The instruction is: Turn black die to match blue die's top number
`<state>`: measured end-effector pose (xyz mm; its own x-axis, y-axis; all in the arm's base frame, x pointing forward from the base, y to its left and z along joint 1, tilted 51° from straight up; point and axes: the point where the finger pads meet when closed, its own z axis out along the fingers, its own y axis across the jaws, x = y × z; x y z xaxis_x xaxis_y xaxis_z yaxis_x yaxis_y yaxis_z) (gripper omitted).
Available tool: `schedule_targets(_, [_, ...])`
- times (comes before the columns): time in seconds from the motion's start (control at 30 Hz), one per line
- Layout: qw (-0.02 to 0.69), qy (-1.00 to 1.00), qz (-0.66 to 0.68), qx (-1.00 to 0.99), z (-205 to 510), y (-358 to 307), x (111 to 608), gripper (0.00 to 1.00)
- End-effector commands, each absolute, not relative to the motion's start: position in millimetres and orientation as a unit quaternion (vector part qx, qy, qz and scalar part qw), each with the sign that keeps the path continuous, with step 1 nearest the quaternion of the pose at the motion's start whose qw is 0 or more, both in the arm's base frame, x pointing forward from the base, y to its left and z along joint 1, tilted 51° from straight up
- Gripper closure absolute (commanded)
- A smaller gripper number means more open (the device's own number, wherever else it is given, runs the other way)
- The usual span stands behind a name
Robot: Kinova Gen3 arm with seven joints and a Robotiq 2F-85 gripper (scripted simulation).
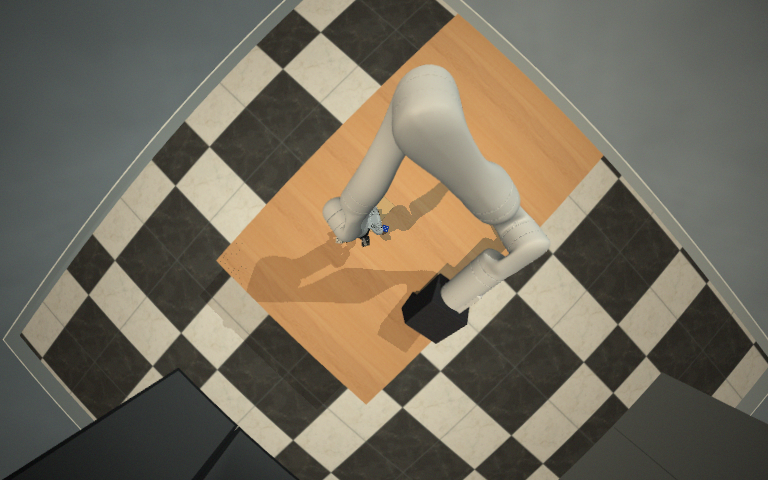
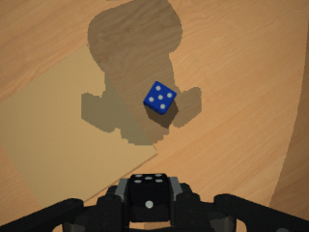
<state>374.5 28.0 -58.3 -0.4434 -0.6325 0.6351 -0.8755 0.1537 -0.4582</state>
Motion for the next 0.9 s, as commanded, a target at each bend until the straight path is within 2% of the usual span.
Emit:
schedule_targets(0.0, [0.165,-0.73,0.398,0.53,-53,23,378,0.79])
schedule_targets(0.2, [0.213,-0.657,0.374,0.619,-44,16,384,0.79])
schedule_targets(0.87, [0.305,-0.436,0.301,0.791,-19,1,405,0.79])
